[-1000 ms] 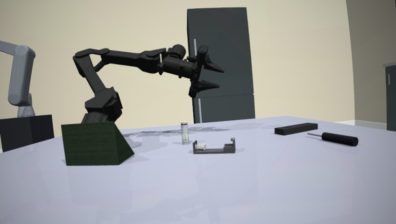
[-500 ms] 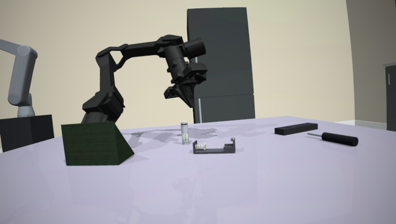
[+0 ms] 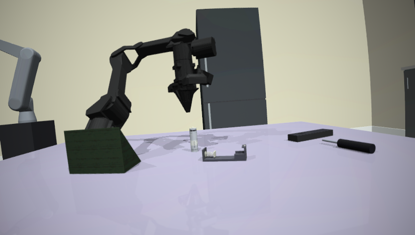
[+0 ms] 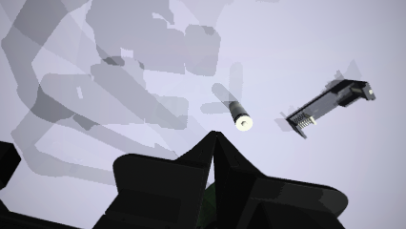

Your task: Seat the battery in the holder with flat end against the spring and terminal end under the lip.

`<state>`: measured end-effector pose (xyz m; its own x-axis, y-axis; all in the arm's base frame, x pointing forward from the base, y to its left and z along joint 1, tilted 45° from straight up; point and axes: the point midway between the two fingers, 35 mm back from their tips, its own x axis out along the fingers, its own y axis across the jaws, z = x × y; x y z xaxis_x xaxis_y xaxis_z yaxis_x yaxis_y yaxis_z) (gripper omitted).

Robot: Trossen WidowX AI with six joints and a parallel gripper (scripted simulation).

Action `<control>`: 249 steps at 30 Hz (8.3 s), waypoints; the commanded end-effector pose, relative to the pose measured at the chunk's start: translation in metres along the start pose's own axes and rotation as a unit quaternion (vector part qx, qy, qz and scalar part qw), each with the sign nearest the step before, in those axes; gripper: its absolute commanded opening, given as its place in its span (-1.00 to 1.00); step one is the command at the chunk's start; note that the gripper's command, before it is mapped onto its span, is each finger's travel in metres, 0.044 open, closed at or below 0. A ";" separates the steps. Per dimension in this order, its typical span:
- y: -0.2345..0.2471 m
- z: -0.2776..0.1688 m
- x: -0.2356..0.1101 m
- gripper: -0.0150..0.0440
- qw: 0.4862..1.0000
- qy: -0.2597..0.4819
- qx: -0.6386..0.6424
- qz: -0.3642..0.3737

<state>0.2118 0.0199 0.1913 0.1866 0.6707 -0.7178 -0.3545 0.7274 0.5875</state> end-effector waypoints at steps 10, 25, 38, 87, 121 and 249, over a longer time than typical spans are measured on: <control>0.005 -0.003 0.069 -0.49 1.000 0.003 0.005 0.014; -0.017 -0.001 0.070 -0.49 1.000 0.004 0.005 0.012; -0.039 -0.002 0.071 -0.49 1.000 0.005 0.005 0.012; -0.072 -0.002 0.017 0.22 0.959 0.005 0.284 0.008; -0.084 -0.004 0.080 0.28 0.702 0.011 0.712 0.005; -0.176 0.018 0.088 -0.27 0.925 -0.172 0.331 -0.075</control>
<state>0.3084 -0.0475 0.0310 0.4961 0.4900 -0.7168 0.3175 0.6661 0.6750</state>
